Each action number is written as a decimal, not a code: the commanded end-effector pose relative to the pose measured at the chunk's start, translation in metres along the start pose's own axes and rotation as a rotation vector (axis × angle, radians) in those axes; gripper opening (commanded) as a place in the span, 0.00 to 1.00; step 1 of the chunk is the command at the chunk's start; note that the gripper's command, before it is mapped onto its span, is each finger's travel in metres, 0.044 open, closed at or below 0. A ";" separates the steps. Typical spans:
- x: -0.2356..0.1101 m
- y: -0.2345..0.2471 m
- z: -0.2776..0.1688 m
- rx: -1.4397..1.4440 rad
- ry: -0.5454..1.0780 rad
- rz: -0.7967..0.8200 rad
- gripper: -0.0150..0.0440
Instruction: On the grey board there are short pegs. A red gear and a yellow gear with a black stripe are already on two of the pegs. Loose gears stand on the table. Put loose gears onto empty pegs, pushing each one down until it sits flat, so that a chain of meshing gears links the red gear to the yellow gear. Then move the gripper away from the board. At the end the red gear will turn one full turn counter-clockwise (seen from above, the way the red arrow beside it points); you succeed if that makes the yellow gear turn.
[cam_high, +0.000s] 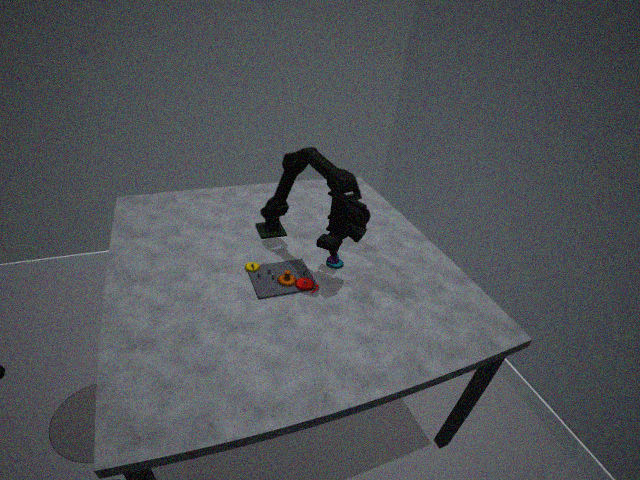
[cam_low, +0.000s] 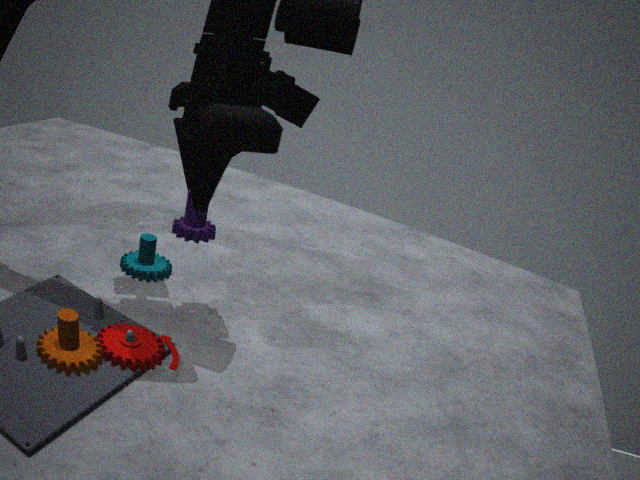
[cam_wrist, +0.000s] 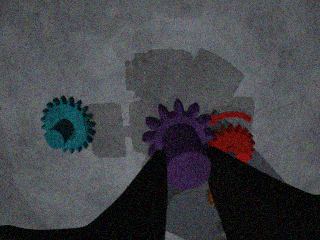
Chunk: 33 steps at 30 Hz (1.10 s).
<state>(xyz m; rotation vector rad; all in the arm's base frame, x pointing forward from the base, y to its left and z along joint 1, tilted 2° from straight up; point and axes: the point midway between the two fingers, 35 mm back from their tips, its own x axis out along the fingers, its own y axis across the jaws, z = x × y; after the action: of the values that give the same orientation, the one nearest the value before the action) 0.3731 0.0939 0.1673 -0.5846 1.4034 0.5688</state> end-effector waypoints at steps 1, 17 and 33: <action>-0.009 0.000 0.000 -0.002 -0.004 -0.005 0.25; -0.041 0.002 -0.004 -0.001 -0.009 -0.009 0.25; -0.044 -0.009 -0.018 0.003 -0.004 -0.006 0.25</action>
<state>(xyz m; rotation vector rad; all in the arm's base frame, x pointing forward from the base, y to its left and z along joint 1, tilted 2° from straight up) 0.3624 0.0804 0.2115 -0.5854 1.3999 0.5633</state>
